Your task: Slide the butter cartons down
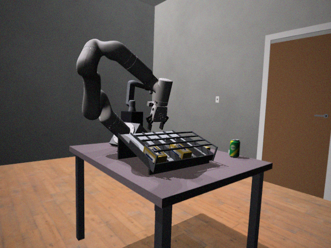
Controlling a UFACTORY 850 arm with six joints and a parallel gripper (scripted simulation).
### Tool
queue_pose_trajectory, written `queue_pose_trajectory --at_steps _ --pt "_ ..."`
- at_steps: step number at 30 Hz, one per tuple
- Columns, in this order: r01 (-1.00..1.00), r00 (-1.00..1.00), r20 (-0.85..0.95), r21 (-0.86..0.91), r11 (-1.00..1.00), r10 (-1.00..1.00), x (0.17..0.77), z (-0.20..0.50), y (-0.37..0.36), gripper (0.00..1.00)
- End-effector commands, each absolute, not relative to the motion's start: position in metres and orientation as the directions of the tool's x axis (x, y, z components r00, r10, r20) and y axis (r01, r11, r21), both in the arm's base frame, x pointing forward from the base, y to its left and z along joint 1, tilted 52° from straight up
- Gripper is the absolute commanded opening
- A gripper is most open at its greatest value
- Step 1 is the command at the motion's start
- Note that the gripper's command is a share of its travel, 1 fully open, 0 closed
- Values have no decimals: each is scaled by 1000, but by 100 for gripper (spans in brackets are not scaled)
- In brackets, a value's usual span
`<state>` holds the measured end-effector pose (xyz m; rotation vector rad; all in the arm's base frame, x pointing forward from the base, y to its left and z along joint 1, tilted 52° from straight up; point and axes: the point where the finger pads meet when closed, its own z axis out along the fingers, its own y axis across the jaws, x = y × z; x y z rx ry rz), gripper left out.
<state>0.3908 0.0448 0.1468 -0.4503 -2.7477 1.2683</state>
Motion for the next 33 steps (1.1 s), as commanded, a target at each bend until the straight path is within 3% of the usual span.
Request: queue_pose_trajectory --at_steps 1,30,31,33 --pt "230 -953 -49 -755 614 297 391 147 45 100" --pt "230 -953 -49 -755 614 297 386 129 25 100" --pt "231 -953 -49 -755 614 297 386 129 25 0" --pt "231 -953 -49 -755 614 297 386 129 25 0"
